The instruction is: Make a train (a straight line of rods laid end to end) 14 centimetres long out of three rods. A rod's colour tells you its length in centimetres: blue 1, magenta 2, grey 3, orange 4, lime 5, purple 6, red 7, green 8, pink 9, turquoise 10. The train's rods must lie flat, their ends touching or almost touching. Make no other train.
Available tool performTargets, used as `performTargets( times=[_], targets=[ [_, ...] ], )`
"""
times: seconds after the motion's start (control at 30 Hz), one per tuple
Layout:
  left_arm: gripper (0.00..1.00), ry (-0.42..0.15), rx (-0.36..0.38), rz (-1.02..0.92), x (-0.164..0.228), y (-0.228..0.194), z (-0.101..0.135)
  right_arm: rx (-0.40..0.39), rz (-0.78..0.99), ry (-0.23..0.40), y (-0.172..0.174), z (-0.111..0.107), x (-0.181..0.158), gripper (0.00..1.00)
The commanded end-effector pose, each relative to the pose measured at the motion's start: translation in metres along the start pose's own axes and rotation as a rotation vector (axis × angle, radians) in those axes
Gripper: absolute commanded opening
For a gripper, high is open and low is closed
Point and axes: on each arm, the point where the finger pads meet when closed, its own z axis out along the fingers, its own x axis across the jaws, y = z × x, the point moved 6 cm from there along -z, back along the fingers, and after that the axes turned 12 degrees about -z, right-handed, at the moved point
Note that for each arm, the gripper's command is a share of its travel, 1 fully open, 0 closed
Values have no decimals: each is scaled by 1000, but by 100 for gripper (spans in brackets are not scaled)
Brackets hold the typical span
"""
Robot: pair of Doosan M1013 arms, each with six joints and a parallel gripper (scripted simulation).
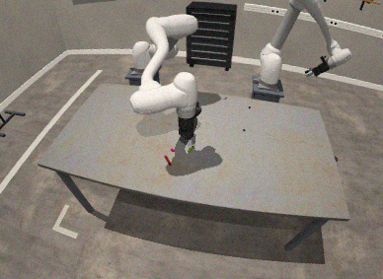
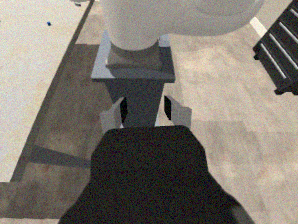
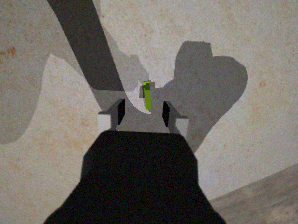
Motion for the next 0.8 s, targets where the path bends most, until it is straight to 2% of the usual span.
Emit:
performTargets(
  times=[0.0,0.07,0.1,0.77],
  targets=[
    [100,0,-1,0,0,0,0,3,-129,2,-4,0,6,100],
    [100,0,-1,0,0,0,0,3,-136,2,-4,0,6,100],
    [100,0,-1,0,0,0,0,3,-136,2,-4,0,6,54],
    [100,0,-1,0,0,0,0,3,-136,2,-4,1,6,54]
  ],
)
